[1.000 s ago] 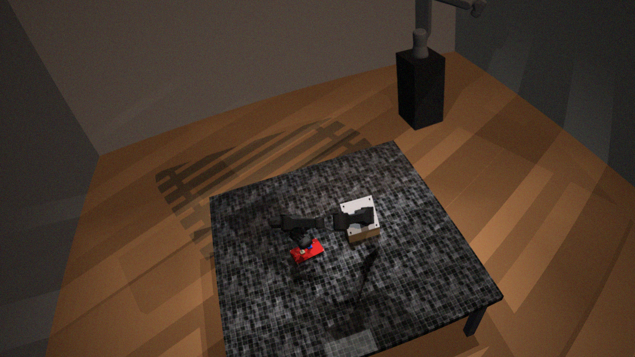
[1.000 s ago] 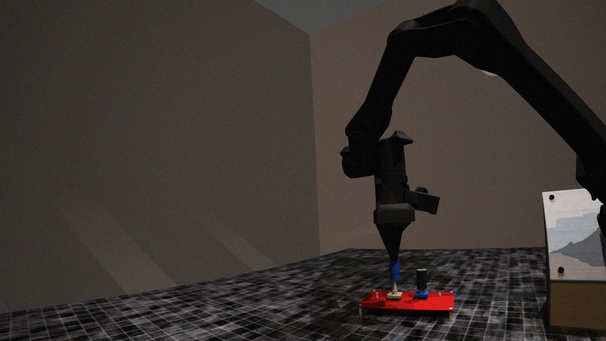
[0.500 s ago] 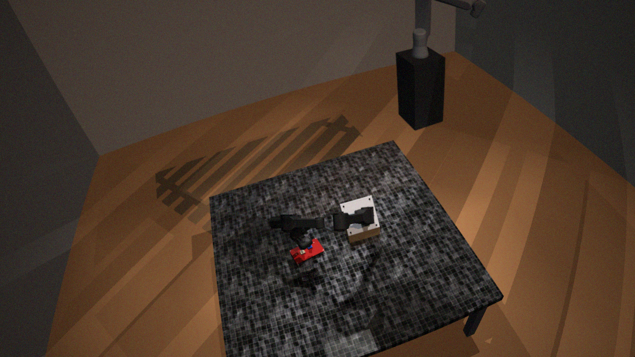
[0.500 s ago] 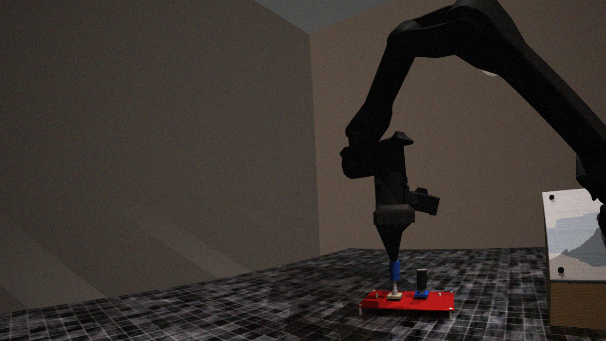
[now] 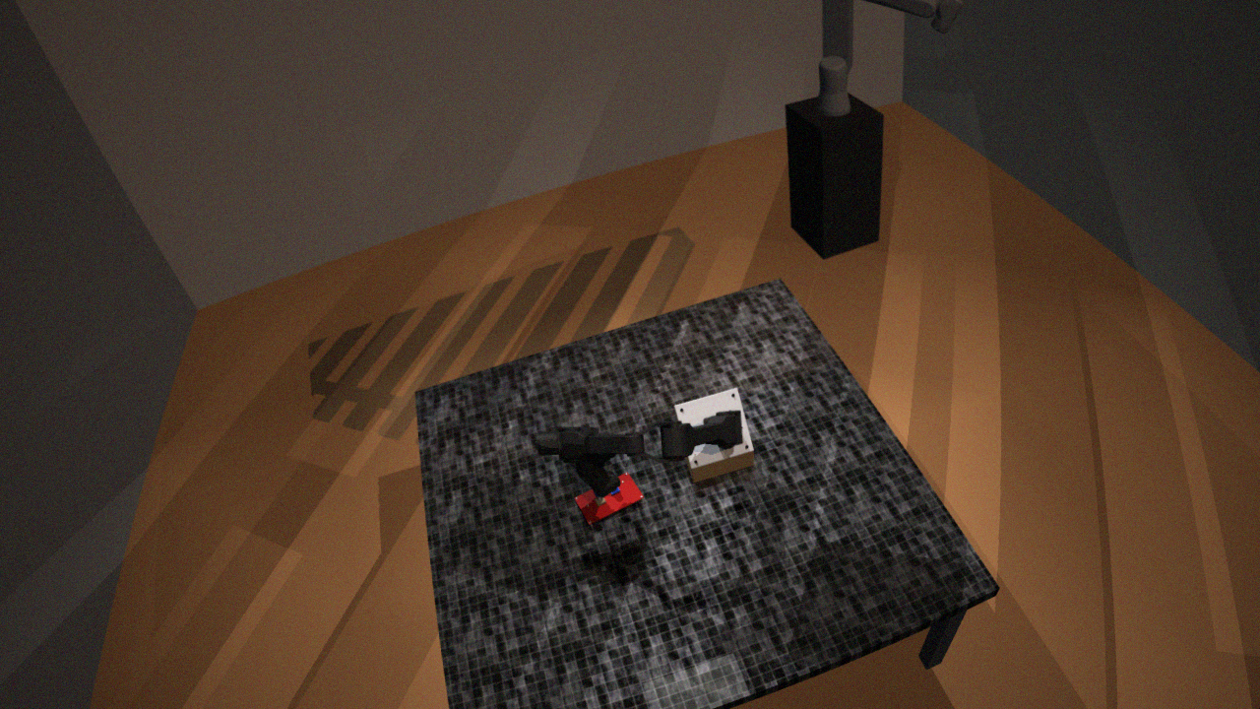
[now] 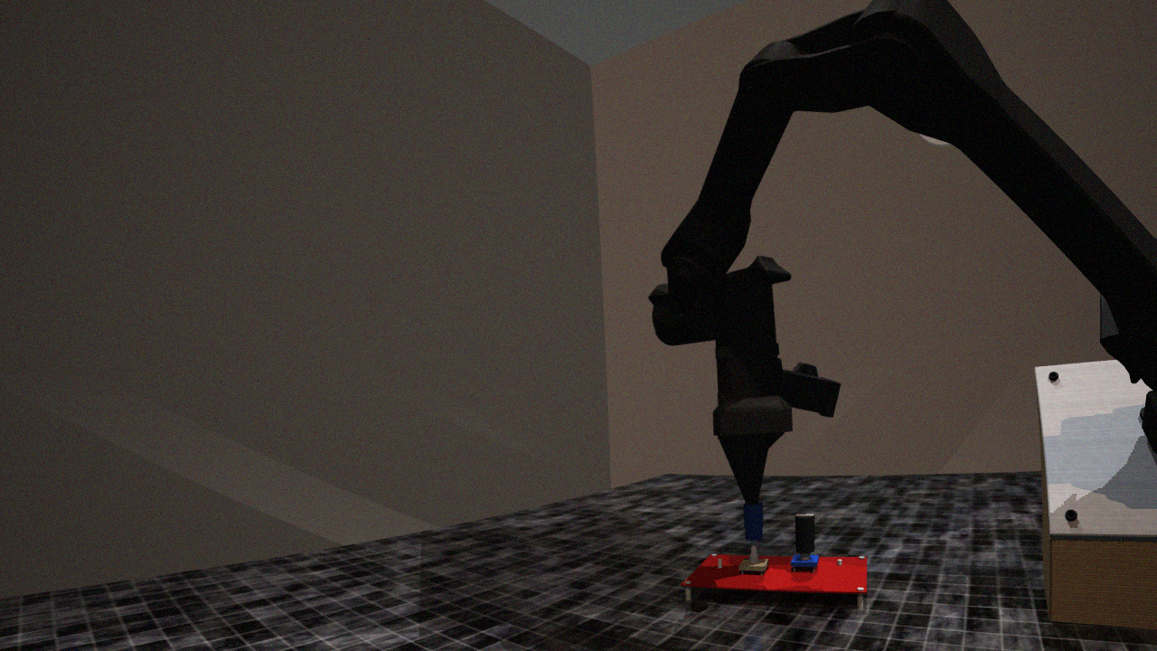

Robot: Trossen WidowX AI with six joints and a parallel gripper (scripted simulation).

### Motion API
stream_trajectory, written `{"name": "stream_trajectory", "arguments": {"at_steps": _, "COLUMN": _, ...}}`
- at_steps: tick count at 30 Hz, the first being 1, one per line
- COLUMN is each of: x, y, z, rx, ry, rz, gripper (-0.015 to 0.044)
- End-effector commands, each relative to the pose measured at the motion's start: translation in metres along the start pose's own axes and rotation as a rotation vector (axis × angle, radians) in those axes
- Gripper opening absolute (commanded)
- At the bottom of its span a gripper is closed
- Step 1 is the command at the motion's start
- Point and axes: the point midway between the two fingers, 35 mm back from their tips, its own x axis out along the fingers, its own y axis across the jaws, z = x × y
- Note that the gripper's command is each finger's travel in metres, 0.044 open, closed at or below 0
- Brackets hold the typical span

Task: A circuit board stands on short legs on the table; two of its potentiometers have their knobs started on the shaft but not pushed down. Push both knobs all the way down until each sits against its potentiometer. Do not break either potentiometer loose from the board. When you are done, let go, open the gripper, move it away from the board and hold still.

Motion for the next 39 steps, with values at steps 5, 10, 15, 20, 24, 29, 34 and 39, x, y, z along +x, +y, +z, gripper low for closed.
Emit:
{"name": "stream_trajectory", "arguments": {"at_steps": 5, "x": 0.007, "y": -0.002, "z": 0.001, "rx": -0.001, "ry": -0.005, "rz": -0.009, "gripper": 0.0000}}
{"name": "stream_trajectory", "arguments": {"at_steps": 10, "x": 0.010, "y": -0.002, "z": 0.001, "rx": -0.001, "ry": -0.005, "rz": -0.010, "gripper": 0.0000}}
{"name": "stream_trajectory", "arguments": {"at_steps": 15, "x": 0.012, "y": -0.002, "z": 0.001, "rx": -0.001, "ry": -0.005, "rz": -0.010, "gripper": 0.0000}}
{"name": "stream_trajectory", "arguments": {"at_steps": 20, "x": 0.012, "y": -0.002, "z": 0.001, "rx": -0.001, "ry": -0.005, "rz": -0.010, "gripper": 0.0000}}
{"name": "stream_trajectory", "arguments": {"at_steps": 24, "x": 0.015, "y": -0.002, "z": 0.001, "rx": -0.001, "ry": -0.005, "rz": -0.010, "gripper": 0.0000}}
{"name": "stream_trajectory", "arguments": {"at_steps": 29, "x": 0.016, "y": -0.002, "z": 0.001, "rx": -0.001, "ry": -0.005, "rz": -0.010, "gripper": 0.0000}}
{"name": "stream_trajectory", "arguments": {"at_steps": 34, "x": 0.016, "y": -0.002, "z": 0.001, "rx": -0.001, "ry": -0.005, "rz": -0.010, "gripper": 0.0000}}
{"name": "stream_trajectory", "arguments": {"at_steps": 39, "x": 0.018, "y": -0.002, "z": 0.001, "rx": -0.001, "ry": -0.005, "rz": -0.010, "gripper": 0.0000}}
